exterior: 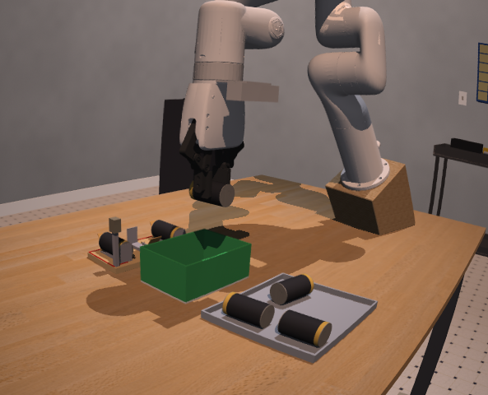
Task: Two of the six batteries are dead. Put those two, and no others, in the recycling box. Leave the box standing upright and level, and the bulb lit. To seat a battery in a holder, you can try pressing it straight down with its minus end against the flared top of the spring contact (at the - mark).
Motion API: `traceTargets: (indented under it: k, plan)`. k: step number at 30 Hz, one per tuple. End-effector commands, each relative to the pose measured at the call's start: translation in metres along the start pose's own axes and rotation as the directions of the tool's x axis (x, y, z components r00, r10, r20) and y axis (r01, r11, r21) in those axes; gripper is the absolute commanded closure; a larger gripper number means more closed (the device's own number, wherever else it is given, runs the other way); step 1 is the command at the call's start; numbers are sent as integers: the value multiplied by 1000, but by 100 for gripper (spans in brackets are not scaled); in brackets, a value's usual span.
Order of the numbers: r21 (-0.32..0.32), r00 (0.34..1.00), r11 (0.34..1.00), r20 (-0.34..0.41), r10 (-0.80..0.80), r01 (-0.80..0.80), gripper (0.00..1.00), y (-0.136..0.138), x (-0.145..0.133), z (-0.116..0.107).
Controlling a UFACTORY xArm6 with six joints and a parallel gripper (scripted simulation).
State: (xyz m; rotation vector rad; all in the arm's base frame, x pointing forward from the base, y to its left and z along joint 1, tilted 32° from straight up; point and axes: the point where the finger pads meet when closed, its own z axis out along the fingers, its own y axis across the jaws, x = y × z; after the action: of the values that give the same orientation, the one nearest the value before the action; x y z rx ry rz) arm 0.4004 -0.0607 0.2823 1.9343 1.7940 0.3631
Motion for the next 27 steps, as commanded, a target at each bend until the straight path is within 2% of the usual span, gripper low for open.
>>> traceTargets:
  k: [1,6,8,19,23,27]
  plan:
    - [1,1000,1000,22,7,-7,72,0,51,0]
    - [1,1000,1000,22,7,-7,72,-3,97,1]
    - [1,1000,1000,22,7,-7,72,-3,97,1]
    - [1,1000,1000,22,7,-7,72,-7,186,3]
    - [1,1000,1000,22,7,-7,72,-8,207,4]
    - [1,1000,1000,22,7,-7,72,-8,214,4]
